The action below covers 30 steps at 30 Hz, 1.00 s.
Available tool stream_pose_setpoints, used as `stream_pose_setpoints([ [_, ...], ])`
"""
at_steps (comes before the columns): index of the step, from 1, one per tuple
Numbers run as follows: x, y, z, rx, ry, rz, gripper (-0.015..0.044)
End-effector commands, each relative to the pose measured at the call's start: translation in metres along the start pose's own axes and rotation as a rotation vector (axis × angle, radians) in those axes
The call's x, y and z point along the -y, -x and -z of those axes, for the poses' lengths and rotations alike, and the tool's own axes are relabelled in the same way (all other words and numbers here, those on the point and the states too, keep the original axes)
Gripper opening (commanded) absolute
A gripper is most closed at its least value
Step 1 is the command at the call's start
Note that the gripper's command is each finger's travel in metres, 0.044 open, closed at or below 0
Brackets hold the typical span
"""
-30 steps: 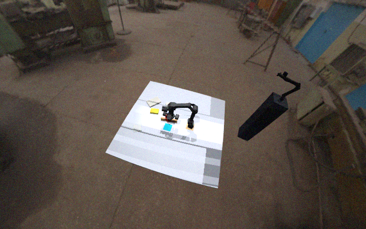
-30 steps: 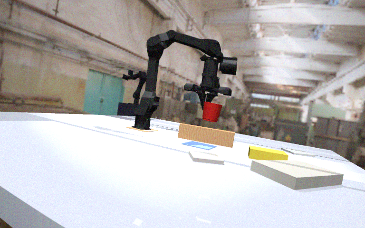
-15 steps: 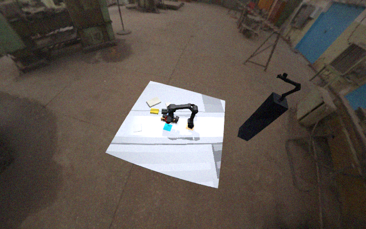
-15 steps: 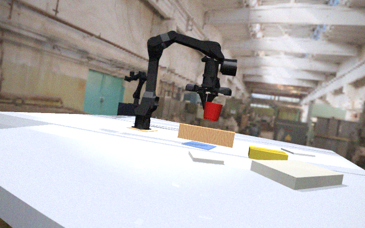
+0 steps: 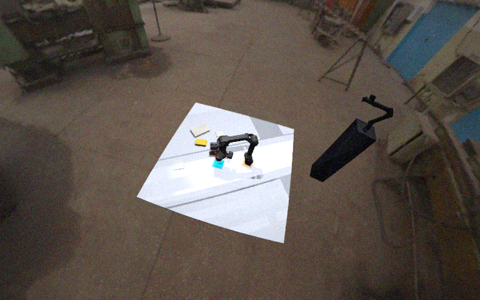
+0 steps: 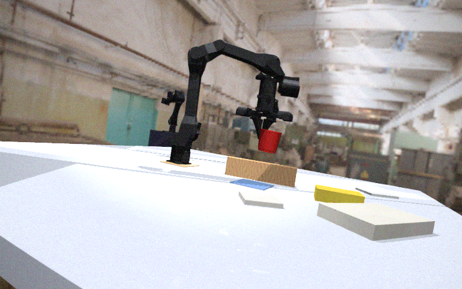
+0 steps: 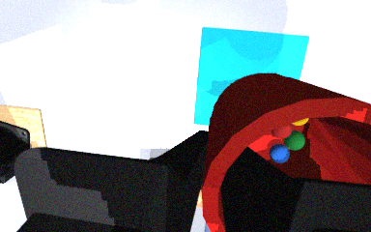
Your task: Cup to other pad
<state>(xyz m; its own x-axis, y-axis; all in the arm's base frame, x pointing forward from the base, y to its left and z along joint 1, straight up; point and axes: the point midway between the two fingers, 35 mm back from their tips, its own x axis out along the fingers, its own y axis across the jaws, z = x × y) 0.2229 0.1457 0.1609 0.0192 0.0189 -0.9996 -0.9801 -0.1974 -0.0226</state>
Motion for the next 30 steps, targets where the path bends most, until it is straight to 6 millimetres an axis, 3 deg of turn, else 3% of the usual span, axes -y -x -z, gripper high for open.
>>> stream_pose_setpoints([
  [1, 0.0, -0.003, -0.001, -0.004, -0.006, 0.0, 0.0],
  [30, 0.001, -0.034, -0.002, -0.004, -0.006, 0.0, 0.0],
])
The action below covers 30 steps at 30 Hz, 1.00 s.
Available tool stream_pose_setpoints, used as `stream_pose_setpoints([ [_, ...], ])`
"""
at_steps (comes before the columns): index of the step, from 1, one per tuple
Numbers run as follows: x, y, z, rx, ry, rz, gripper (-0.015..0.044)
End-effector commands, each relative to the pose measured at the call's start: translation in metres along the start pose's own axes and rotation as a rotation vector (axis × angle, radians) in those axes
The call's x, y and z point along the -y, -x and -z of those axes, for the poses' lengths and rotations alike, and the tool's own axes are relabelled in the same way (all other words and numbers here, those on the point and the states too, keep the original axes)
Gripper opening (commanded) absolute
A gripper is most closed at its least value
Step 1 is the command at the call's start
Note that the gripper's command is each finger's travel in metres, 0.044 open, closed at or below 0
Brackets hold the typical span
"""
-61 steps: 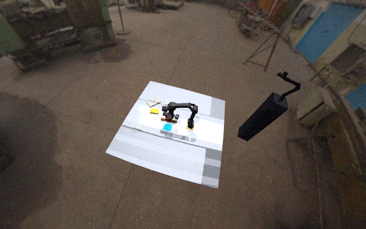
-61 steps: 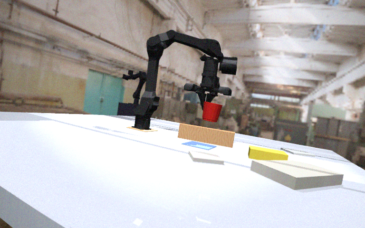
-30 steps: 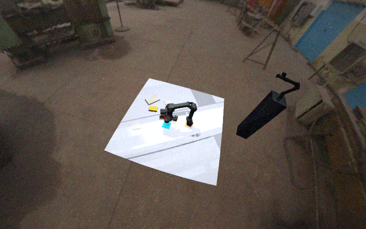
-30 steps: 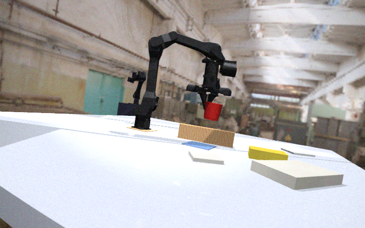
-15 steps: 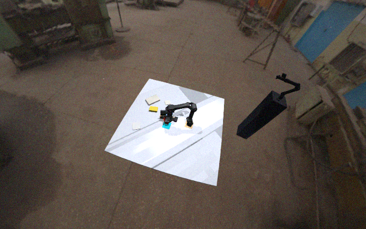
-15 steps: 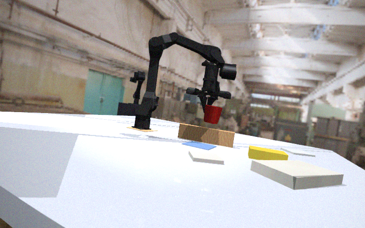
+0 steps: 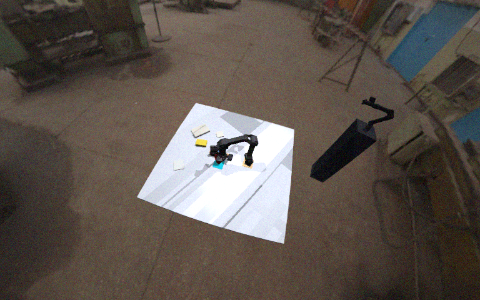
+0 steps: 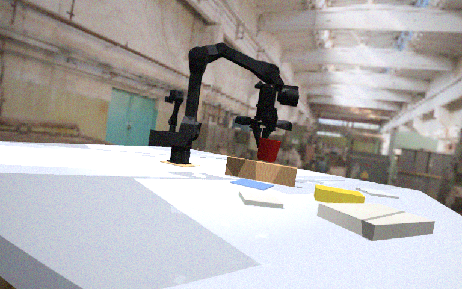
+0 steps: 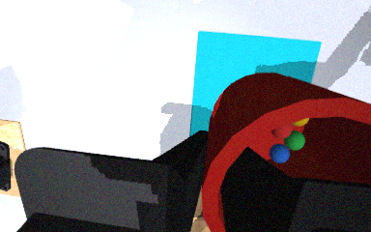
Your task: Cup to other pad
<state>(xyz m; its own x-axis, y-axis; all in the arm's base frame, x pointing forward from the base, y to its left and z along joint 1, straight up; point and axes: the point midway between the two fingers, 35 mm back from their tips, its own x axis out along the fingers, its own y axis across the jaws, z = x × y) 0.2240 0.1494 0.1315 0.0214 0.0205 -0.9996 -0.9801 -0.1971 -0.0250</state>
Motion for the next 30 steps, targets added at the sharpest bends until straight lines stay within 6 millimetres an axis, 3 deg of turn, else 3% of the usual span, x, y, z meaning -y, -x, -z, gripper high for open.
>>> stream_pose_setpoints([
  [1, 0.0, -0.006, 0.0, -0.005, -0.005, -0.002, 0.0],
  [30, -0.001, -0.04, 0.0, -0.005, -0.005, -0.002, 0.0],
])
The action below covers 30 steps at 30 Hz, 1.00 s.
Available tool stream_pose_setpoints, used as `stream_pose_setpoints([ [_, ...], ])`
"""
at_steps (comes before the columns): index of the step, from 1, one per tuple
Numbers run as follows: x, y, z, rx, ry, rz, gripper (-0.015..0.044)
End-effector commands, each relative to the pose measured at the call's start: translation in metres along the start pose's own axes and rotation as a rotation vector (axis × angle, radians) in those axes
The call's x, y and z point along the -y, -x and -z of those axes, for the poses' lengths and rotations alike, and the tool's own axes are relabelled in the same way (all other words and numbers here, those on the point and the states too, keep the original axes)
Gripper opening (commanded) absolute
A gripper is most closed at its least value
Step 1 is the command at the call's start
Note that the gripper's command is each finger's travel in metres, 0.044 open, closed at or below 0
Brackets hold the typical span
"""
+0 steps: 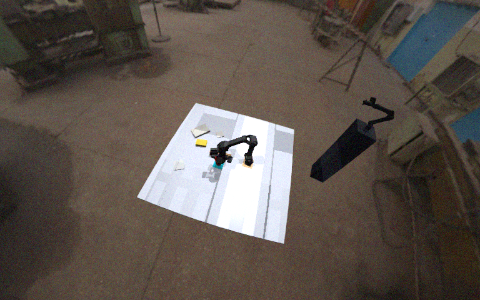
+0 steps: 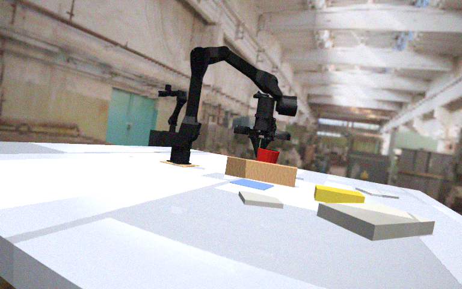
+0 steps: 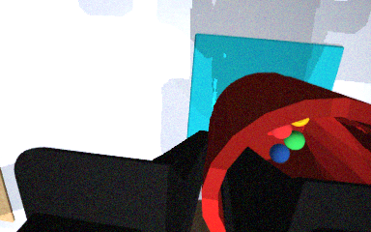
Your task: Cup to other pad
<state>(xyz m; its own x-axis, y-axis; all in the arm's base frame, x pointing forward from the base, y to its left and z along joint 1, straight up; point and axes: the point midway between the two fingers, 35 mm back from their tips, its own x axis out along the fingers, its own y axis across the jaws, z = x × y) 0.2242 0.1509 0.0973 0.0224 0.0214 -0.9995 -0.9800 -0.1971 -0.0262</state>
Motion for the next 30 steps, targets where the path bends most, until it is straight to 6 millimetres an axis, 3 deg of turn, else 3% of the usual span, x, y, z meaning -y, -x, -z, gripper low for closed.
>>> stream_pose_setpoints([
  [1, -0.001, -0.007, 0.001, -0.005, -0.006, -0.004, 0.0],
  [11, -0.002, -0.017, 0.001, -0.005, -0.006, -0.004, 0.0],
  [26, -0.001, -0.015, 0.0, -0.001, 0.0, -0.002, 0.0],
  [30, -0.001, -0.015, 0.0, -0.001, 0.0, -0.002, 0.0105],
])
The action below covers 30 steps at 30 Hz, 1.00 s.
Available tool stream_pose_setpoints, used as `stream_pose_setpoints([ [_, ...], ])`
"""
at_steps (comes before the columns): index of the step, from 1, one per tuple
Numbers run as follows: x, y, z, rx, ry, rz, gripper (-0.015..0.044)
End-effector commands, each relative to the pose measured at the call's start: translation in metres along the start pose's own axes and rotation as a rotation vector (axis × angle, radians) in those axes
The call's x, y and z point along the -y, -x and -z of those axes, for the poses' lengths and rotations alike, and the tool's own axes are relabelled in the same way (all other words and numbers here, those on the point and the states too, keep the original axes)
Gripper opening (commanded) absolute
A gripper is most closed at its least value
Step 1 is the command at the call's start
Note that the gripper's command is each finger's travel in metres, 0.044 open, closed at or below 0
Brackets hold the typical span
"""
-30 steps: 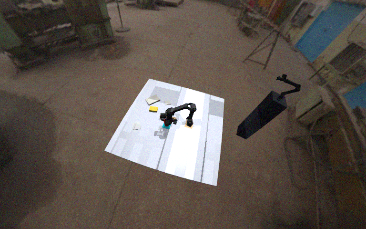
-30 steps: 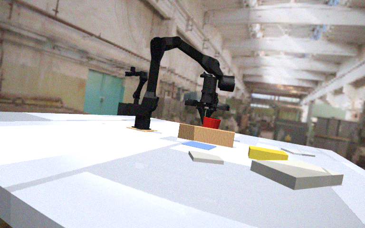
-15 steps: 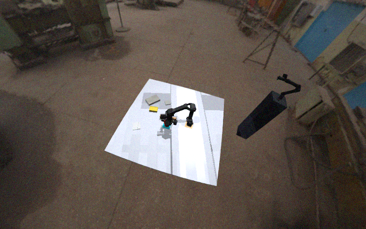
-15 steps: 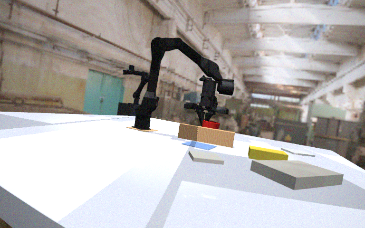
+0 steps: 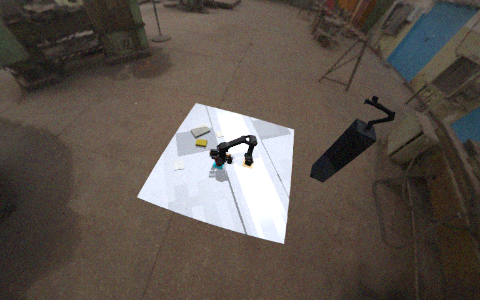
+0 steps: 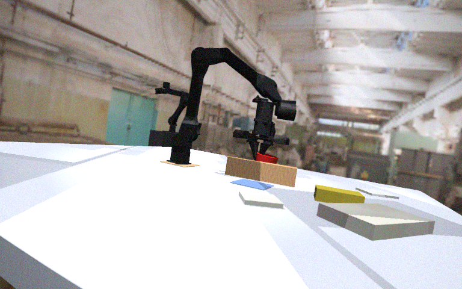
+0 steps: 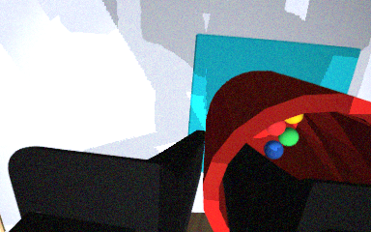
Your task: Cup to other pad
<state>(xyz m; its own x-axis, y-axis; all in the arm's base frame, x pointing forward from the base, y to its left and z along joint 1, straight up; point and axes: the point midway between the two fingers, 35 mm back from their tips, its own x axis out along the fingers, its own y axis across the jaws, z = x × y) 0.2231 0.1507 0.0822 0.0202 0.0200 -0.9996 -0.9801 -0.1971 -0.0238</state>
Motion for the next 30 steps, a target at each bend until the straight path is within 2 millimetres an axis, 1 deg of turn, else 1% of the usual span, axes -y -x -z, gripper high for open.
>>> stream_pose_setpoints([
  [1, 0.0, 0.0, 0.0, 0.0, 0.0, 0.0, 0.0128],
  [10, 0.0, 0.002, 0.0, 0.0, 0.0, 0.0, 0.0128],
  [30, 0.001, 0.025, -0.001, -0.002, -0.003, 0.0, 0.0128],
])
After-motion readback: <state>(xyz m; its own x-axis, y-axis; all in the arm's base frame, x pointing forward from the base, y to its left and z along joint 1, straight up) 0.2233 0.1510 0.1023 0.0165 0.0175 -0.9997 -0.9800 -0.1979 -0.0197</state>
